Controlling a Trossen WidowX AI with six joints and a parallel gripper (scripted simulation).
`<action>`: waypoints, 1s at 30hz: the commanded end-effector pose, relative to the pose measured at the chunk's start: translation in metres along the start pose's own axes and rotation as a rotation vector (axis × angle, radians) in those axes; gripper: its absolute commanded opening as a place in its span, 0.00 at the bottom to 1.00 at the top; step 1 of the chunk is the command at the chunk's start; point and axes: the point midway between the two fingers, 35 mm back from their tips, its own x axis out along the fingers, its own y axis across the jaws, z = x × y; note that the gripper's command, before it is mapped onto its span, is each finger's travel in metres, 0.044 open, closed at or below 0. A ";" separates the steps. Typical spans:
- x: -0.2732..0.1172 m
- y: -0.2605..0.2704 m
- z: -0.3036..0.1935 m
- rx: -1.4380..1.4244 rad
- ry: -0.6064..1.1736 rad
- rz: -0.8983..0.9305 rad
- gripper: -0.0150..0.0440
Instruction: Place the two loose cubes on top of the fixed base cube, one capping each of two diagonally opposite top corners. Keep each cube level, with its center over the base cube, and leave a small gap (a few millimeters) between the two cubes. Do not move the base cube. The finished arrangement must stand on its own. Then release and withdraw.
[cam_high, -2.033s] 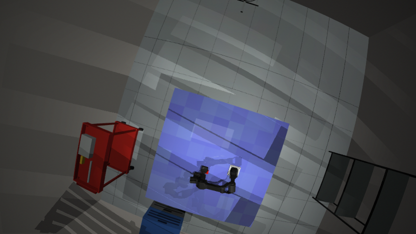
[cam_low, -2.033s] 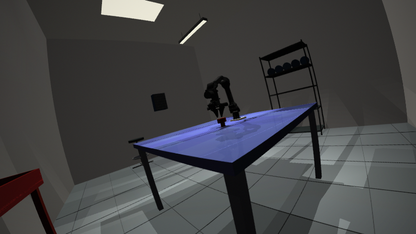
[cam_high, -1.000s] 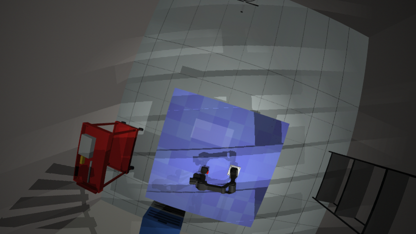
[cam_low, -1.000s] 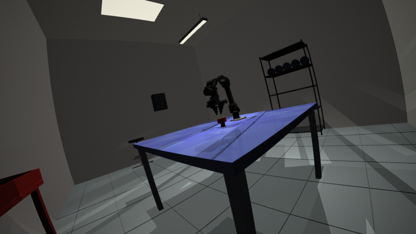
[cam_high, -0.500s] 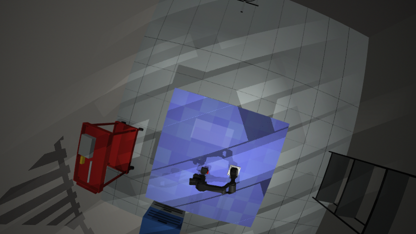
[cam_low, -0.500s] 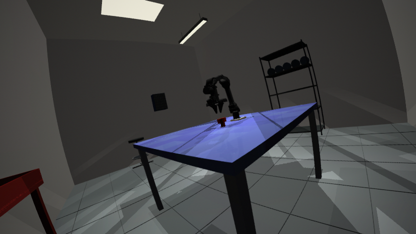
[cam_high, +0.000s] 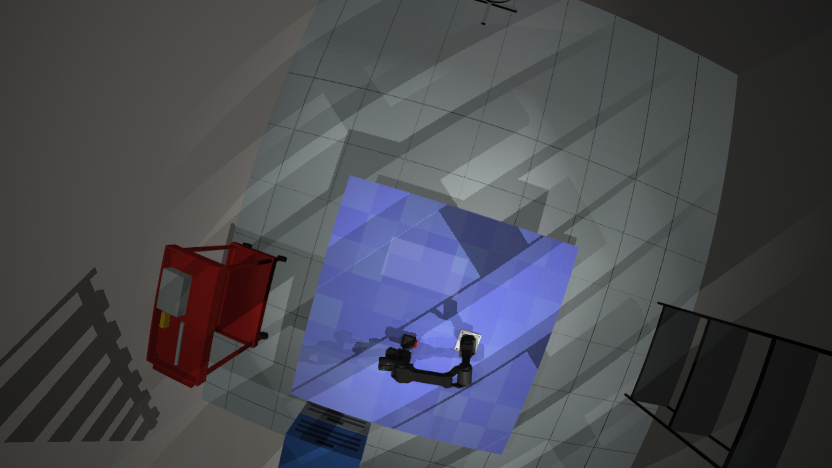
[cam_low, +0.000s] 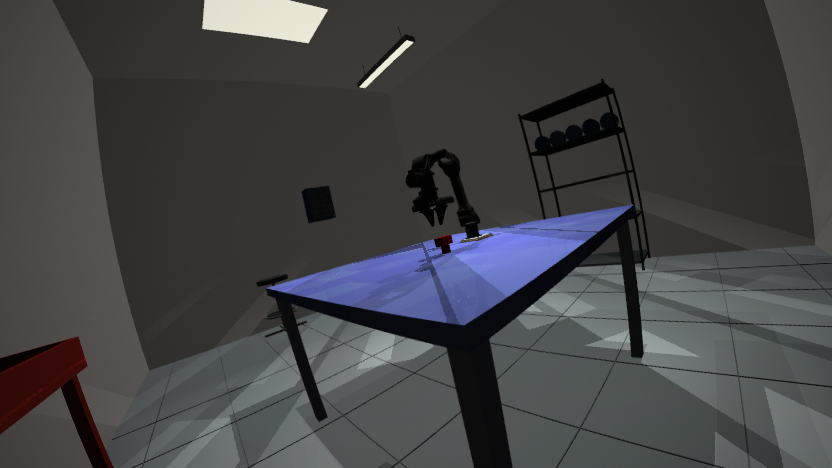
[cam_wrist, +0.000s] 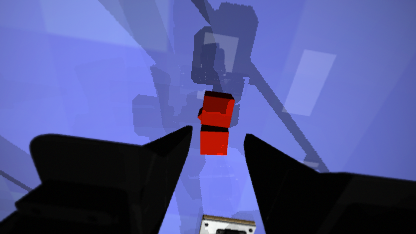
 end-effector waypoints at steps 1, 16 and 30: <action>-0.003 0.000 0.000 0.000 -0.006 0.002 0.65; -0.012 0.000 0.000 0.000 0.000 0.000 0.93; -0.013 0.108 -0.060 -0.002 0.011 0.012 0.93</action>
